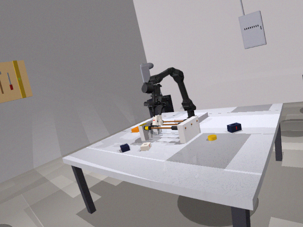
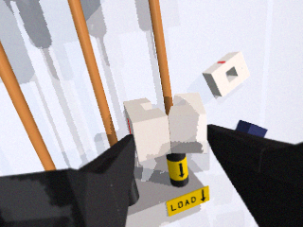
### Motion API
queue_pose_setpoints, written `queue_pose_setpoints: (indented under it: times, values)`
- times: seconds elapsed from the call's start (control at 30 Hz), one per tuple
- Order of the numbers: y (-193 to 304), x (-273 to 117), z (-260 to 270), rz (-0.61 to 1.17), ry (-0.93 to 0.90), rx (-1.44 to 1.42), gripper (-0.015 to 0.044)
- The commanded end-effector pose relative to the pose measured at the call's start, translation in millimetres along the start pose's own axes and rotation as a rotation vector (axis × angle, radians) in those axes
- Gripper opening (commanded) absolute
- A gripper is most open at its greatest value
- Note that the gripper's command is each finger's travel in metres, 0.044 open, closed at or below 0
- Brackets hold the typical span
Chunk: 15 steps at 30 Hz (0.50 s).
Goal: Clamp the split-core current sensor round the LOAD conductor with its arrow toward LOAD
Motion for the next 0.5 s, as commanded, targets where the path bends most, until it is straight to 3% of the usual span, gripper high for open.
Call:
queue_pose_setpoints:
  times: [0.0,0.47]
  values:
    - [-2,-1,-5,-0.007,0.020,-0.048,0.0000]
    - [-2,18,-7,-0.008,0.020,-0.048,0.0000]
Point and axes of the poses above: the point midway between the two fingers, 35 mm back from their tips, its own x axis out along the fingers, its own z axis across the jaws, y = z × x, the point moved 7 cm from there along -x, back along the fingers, and after that the axes turned 10 degrees about x, right-handed, at the moved point
